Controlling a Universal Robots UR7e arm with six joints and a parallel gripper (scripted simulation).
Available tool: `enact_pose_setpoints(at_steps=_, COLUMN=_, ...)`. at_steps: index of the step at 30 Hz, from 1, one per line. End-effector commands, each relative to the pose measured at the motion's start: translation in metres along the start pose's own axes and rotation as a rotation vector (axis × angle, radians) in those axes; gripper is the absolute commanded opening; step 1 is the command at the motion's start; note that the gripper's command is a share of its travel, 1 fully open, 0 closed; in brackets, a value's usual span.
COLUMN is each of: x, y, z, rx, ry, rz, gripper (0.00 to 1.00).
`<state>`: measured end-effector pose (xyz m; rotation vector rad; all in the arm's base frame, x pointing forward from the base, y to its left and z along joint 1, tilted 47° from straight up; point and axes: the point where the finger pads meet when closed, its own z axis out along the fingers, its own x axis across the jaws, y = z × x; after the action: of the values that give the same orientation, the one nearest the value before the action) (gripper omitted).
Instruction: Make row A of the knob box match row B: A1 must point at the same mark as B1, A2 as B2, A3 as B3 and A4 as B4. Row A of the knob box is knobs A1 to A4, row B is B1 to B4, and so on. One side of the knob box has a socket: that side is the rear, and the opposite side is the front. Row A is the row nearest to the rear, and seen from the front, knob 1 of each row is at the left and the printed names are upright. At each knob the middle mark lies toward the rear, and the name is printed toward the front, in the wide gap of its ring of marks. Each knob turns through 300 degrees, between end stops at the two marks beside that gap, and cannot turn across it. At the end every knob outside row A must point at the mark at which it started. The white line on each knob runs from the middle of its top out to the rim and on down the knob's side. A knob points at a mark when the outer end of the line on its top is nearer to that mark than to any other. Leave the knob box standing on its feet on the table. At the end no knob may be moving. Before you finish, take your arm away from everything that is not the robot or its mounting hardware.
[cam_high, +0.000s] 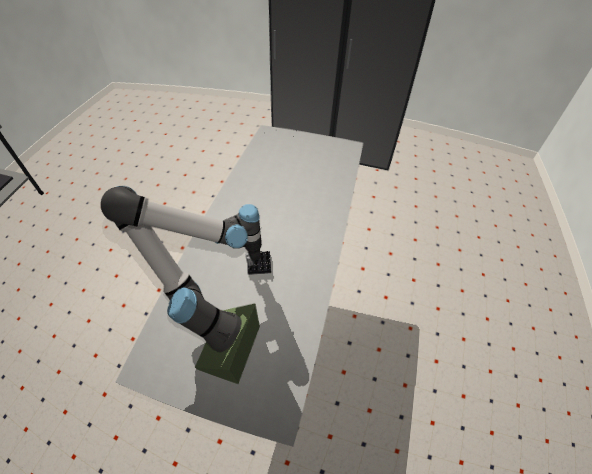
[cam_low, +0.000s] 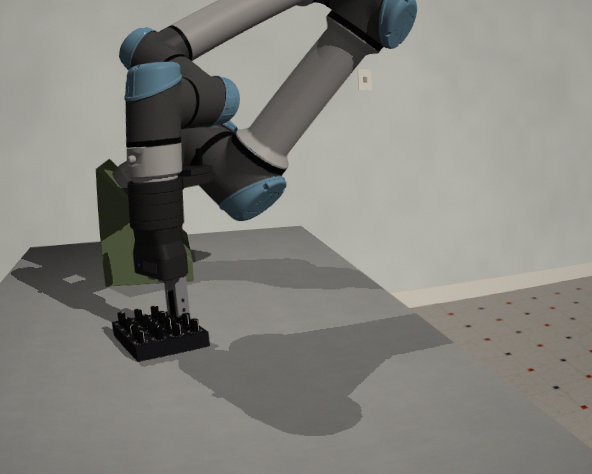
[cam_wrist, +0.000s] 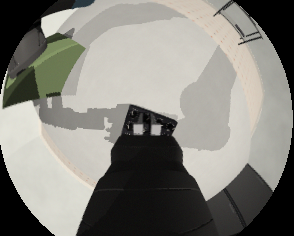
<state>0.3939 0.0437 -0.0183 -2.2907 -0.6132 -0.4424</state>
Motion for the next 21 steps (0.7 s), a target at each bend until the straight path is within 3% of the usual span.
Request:
enact_pose_setpoints(at_steps=1, x=0.0001, y=0.0004, z=-0.0004, rx=-0.003, ry=0.000, rz=0.043, gripper=0.30)
enact_pose_setpoints(at_steps=21, x=0.0001, y=0.0004, z=-0.0004, rx=-0.003, ry=0.000, rz=0.063, gripper=0.30)
